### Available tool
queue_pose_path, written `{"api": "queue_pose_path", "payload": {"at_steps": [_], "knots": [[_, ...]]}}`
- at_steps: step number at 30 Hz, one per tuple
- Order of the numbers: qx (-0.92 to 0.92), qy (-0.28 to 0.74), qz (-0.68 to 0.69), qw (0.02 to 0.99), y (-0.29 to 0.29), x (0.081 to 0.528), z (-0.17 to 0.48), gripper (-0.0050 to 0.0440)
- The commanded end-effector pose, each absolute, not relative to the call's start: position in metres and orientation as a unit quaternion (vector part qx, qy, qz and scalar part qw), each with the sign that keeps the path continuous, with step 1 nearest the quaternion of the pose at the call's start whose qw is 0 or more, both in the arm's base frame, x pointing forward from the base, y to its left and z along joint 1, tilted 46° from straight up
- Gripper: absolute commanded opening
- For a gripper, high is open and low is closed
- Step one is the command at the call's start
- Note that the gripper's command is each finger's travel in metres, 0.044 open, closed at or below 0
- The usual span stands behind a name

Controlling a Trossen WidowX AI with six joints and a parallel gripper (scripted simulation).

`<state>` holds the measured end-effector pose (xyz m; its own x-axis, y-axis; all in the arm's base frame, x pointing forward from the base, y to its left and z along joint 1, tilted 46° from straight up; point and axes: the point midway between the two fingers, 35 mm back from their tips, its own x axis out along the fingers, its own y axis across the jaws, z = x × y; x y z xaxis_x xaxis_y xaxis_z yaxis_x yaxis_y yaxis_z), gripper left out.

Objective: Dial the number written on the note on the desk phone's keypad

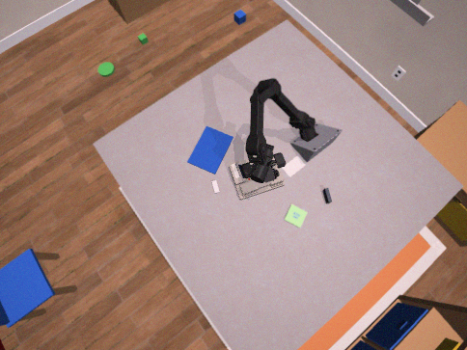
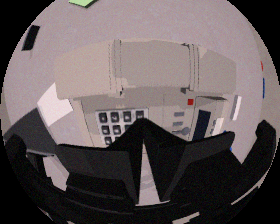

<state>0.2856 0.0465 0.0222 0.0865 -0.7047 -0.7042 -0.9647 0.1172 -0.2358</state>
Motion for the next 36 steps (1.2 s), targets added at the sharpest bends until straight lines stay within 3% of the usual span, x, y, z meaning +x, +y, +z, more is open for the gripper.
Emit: {"api": "queue_pose_path", "payload": {"at_steps": [1, 36], "knots": [[-0.641, 0.653, 0.178, 0.362, 0.0418, 0.2853, 0.0183, -0.0050], [-0.641, 0.653, 0.178, 0.362, 0.0331, 0.2862, 0.0098, -0.0050]]}}
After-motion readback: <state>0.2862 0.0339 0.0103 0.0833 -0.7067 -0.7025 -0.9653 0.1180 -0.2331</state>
